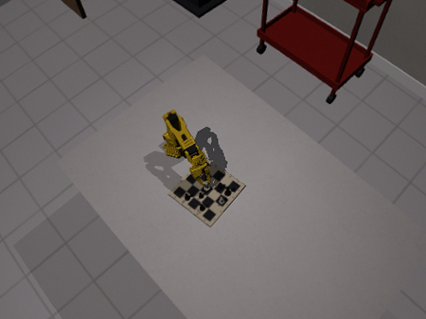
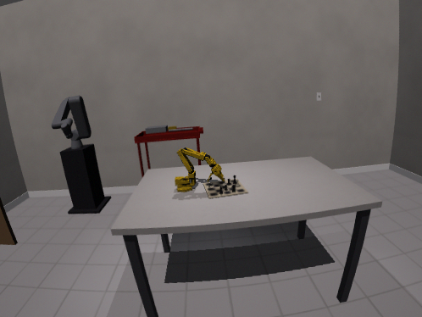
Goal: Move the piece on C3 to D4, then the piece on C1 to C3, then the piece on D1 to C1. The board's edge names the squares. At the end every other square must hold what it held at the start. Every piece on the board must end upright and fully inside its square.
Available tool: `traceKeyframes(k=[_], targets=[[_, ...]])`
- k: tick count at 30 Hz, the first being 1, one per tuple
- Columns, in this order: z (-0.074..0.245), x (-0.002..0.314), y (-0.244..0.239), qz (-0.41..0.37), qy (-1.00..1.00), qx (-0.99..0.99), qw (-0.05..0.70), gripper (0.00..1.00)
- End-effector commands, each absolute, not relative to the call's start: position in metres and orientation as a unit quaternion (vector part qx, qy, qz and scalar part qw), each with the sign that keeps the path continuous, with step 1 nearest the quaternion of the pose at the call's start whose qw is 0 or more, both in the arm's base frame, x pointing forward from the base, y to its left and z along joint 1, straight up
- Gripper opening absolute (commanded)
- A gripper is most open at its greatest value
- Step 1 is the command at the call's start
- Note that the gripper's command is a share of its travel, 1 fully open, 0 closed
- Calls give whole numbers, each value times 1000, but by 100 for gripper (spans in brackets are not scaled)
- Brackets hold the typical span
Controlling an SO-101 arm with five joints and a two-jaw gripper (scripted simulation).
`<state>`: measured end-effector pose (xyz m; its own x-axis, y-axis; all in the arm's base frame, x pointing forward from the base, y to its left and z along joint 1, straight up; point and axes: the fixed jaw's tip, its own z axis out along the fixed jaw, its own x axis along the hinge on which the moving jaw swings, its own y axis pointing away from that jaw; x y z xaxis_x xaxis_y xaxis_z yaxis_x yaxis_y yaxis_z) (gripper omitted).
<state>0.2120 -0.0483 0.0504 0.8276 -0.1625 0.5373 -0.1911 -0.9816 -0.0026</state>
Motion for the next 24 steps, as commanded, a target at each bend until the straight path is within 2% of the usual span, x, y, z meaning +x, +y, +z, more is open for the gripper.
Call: traceKeyframes(k=[1,24], targets=[[44,208,-50,268,-102,958,25,0],[39,208,-52,268,-106,957,26,0]])
